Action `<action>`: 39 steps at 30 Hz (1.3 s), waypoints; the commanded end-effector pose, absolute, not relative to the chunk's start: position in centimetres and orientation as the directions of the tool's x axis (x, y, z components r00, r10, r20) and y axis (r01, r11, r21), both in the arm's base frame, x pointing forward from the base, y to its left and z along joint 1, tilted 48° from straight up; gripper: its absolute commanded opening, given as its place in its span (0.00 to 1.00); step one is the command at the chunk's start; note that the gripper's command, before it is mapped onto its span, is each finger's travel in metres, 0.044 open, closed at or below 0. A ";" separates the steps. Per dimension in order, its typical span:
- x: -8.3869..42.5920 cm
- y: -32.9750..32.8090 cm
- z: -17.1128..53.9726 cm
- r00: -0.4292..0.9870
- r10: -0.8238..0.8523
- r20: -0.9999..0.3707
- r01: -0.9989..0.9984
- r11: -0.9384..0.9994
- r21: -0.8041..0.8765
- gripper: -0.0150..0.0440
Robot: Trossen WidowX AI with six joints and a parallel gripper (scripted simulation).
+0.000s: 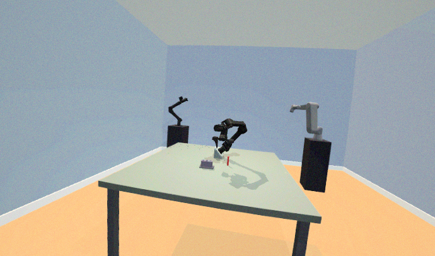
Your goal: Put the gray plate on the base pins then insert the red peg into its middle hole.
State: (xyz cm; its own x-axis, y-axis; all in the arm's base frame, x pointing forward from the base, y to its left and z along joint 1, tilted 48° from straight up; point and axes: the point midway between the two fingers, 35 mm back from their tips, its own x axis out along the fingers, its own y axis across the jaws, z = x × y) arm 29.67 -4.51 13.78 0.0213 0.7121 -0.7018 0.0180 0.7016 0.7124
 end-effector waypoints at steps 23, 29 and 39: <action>23.4 0.2 16.9 0.040 0.712 -0.701 0.860 0.333 0.388 1.00; 23.8 2.0 14.8 -0.016 0.742 -0.670 0.880 0.329 0.343 1.00; 23.7 3.3 13.9 -0.021 0.745 -0.667 0.882 0.328 0.339 1.00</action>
State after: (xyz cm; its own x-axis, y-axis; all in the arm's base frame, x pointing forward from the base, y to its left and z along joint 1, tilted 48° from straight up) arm 23.94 2.43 14.39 -0.0143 0.7392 -0.6733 0.8789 0.3305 0.3441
